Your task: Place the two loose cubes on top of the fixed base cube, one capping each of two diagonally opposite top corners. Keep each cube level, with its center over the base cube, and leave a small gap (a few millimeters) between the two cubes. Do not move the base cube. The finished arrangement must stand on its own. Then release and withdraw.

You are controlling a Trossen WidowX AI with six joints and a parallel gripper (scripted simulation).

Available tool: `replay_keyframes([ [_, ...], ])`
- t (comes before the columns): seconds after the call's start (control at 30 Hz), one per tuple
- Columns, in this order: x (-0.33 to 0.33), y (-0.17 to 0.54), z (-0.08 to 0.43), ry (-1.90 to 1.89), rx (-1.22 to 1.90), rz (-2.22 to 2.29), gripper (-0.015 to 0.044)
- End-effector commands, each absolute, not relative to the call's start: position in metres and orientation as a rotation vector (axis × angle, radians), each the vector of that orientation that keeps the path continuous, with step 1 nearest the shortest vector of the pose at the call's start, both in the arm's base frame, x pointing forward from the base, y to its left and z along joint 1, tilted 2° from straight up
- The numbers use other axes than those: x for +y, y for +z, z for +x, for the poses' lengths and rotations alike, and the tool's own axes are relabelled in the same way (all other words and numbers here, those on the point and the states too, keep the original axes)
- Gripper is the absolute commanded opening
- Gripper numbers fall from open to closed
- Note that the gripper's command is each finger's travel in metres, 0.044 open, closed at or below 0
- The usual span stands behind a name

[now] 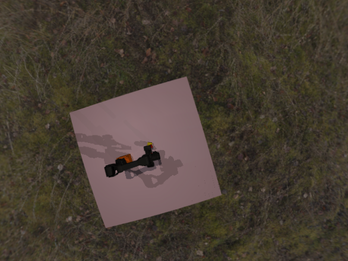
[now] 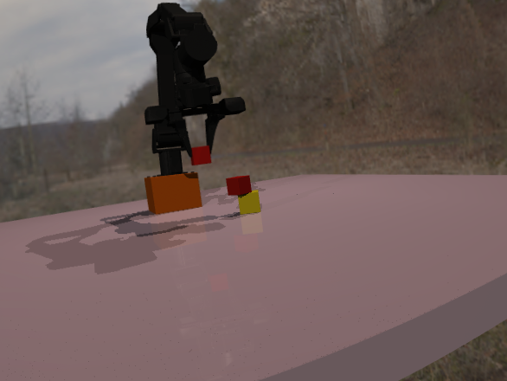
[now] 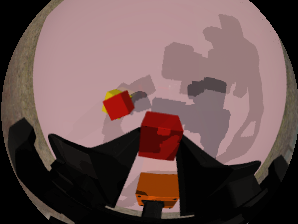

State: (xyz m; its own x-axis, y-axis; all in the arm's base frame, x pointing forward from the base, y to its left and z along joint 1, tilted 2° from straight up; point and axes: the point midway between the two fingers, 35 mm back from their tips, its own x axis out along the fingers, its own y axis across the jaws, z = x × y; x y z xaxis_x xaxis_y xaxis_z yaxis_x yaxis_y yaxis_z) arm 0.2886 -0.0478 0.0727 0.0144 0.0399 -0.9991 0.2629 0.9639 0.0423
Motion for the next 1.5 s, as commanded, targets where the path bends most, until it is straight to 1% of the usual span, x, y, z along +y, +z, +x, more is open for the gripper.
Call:
replay_keyframes([
  [0.0,-0.043,0.073,0.291,-0.213,1.545,0.279,0.0105],
  [1.47,0.011,0.073,0.299,-0.646,1.464,0.714,0.0105],
])
